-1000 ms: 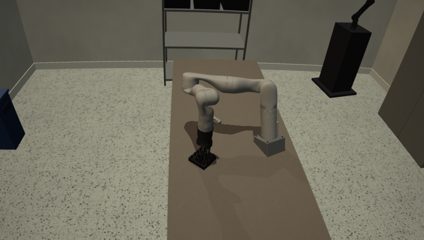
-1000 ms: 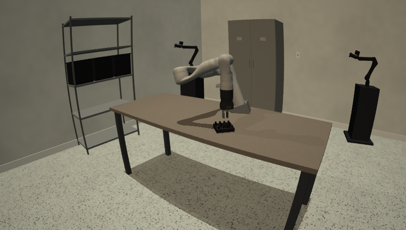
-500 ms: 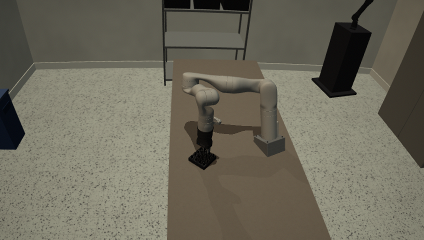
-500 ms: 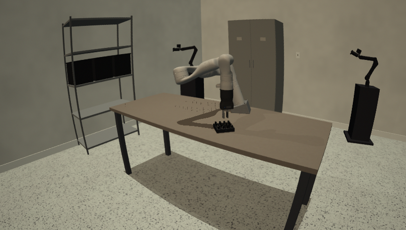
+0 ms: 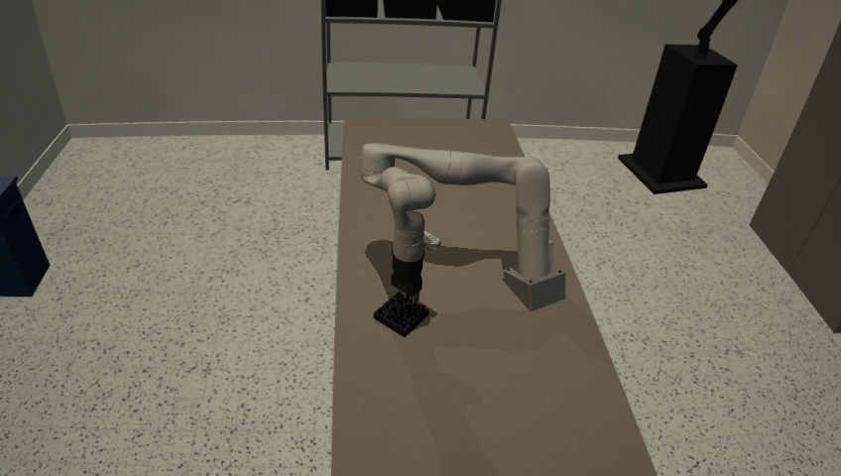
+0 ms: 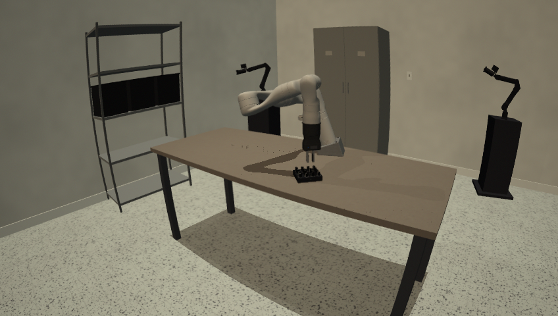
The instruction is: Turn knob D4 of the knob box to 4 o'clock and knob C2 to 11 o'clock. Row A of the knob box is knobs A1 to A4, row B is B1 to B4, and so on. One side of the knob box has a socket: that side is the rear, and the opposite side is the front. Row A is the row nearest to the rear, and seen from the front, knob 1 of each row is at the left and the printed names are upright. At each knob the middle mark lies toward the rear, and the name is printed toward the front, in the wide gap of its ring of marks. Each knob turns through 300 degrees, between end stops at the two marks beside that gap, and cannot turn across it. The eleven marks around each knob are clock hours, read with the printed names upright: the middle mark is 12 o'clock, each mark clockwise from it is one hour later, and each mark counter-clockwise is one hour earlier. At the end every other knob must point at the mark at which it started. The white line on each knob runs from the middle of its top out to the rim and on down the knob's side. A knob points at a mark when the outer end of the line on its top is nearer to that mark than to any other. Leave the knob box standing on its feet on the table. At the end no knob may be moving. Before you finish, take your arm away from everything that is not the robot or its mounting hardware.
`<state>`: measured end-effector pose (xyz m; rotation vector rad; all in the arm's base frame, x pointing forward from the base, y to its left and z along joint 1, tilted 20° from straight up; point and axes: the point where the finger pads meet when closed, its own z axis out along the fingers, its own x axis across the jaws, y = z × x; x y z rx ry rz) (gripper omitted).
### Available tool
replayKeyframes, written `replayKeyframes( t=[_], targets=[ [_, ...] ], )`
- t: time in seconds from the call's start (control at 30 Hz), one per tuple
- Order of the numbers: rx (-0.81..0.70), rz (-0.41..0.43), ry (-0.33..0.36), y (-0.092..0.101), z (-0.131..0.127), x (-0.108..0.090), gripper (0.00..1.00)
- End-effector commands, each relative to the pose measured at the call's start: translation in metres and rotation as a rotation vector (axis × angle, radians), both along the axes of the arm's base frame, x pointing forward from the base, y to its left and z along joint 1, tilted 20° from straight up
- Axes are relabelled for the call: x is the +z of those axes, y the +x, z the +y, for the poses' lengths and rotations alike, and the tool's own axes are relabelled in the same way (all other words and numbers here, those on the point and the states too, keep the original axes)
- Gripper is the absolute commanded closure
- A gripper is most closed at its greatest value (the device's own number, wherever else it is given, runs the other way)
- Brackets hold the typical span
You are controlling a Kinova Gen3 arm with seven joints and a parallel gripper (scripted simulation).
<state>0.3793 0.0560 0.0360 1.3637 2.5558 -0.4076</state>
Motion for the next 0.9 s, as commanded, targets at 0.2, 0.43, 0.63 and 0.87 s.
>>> replayKeyframes(
  t=[0.2,0.43,0.63,0.87],
  targets=[
    [-0.135,-0.038,0.001,-0.007,-0.001,-0.001,0.54],
    [-0.304,-0.086,0.002,-0.015,-0.001,-0.002,0.54],
    [-0.517,-0.151,0.003,-0.022,0.0,-0.004,0.54],
    [-0.722,-0.219,0.004,-0.028,0.002,-0.005,0.54]
  ],
)
